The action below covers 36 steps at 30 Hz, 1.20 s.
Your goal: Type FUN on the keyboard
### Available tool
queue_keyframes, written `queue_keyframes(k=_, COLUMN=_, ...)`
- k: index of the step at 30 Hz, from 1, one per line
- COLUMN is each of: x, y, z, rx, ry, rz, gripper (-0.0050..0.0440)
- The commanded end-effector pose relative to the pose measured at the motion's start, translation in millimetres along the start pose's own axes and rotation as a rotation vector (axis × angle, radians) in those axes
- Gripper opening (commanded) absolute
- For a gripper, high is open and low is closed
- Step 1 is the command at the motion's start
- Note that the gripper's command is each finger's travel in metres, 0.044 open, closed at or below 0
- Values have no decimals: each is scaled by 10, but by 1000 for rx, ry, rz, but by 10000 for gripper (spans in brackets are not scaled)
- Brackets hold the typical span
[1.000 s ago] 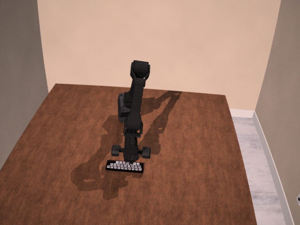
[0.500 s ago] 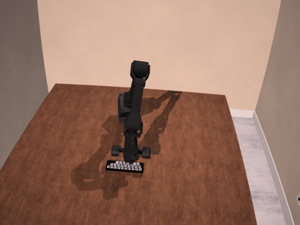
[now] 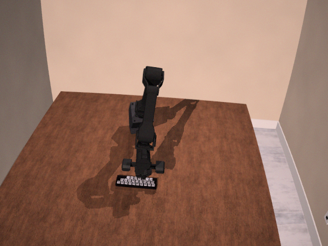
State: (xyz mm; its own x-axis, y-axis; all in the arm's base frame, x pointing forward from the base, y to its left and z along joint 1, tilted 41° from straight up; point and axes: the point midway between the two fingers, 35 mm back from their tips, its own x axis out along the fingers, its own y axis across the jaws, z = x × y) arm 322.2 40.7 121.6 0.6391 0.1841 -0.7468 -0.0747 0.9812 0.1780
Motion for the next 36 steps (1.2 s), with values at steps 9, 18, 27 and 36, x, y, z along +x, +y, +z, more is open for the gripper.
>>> queue_keyframes(k=9, x=-9, y=-4, z=-8, rx=5, ry=3, rz=-3, gripper=0)
queue_keyframes(k=18, x=-332, y=-3, z=-9, rx=5, ry=3, rz=-3, gripper=0)
queue_keyframes(k=27, x=-332, y=-601, z=161, rx=5, ry=4, rz=-4, gripper=0)
queue_keyframes(k=36, x=-184, y=-619, z=164, rx=5, ry=4, rz=-3, gripper=0)
